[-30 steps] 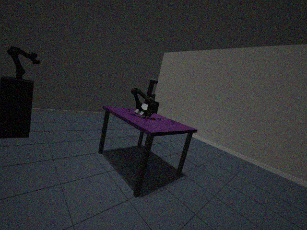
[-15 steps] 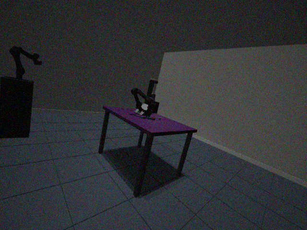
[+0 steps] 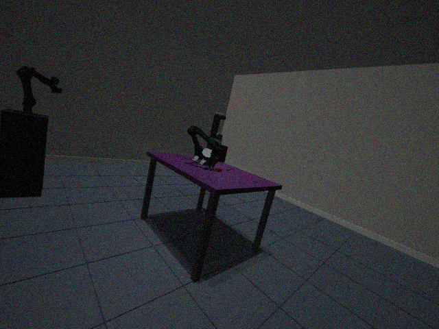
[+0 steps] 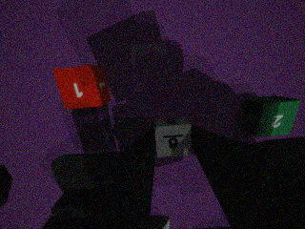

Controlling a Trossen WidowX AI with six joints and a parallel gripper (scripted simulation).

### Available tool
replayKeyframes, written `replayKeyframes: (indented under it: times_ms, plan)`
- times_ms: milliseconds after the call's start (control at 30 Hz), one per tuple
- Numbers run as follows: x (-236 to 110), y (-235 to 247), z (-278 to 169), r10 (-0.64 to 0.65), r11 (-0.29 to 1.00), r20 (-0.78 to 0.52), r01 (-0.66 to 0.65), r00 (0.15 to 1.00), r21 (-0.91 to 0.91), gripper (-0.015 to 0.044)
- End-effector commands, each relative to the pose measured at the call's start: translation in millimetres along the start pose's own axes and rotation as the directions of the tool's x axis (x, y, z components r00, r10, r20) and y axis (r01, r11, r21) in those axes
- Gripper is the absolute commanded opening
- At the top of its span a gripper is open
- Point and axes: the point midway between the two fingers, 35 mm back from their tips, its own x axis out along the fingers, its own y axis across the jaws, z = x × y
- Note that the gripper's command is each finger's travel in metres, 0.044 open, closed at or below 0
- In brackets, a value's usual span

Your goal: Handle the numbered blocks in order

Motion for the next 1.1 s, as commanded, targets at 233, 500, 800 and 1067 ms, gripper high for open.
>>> replayKeyframes:
  times_ms: [233, 500, 800, 1067]
  plan:
    - [-10, 0, 0, -0.002, 1.0, 0.001, 0.002, 1.0, -0.002, 0.012]
    - [-15, 0, 0, -0.002, 1.0, 0.001, 0.002, 1.0, -0.002, 0.012]
    - [-15, 0, 0, -0.002, 1.0, 0.001, 0.002, 1.0, -0.002, 0.012]
    - [-6, 0, 0, -0.002, 1.0, 0.002, 0.002, 1.0, -0.002, 0.012]
